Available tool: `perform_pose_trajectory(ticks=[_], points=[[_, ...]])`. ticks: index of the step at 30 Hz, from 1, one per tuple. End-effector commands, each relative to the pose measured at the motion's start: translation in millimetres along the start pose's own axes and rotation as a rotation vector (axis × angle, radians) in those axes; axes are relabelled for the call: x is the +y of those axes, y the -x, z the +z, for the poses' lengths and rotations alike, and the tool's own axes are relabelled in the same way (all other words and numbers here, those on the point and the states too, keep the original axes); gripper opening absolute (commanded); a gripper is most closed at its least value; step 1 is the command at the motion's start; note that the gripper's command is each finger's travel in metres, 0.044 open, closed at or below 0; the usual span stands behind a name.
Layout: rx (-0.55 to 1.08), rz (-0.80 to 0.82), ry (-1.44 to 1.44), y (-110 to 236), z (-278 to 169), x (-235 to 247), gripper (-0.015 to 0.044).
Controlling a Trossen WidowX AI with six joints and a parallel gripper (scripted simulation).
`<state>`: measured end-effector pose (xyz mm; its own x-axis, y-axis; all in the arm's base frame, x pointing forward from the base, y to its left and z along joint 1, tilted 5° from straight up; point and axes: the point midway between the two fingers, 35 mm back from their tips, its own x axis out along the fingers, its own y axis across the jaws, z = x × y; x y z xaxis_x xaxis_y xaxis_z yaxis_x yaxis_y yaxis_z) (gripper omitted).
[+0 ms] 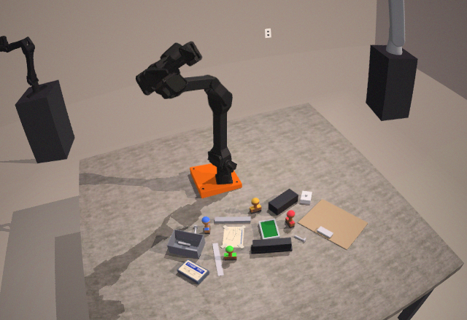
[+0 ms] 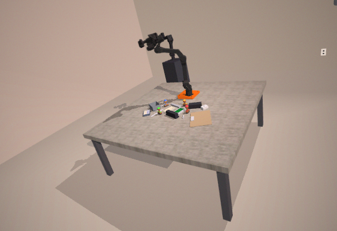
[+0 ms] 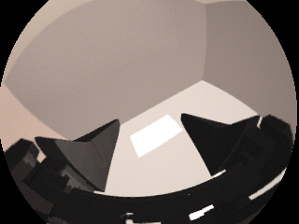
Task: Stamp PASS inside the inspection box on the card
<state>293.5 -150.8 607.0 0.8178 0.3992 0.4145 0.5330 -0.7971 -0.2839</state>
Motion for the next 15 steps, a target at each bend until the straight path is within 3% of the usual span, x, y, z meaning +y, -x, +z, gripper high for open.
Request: perform_pose_trajectory(ticks=[1,7,15], points=[[0.001,0.002,-0.011,-0.5,0.3,1.2,0.0374],[0.056,0.093,-0.491,-21.0,23.1,54.8,0.0216],[0.140,0.355,-1.273,-49.3,107.3,140.2,0.0216]])
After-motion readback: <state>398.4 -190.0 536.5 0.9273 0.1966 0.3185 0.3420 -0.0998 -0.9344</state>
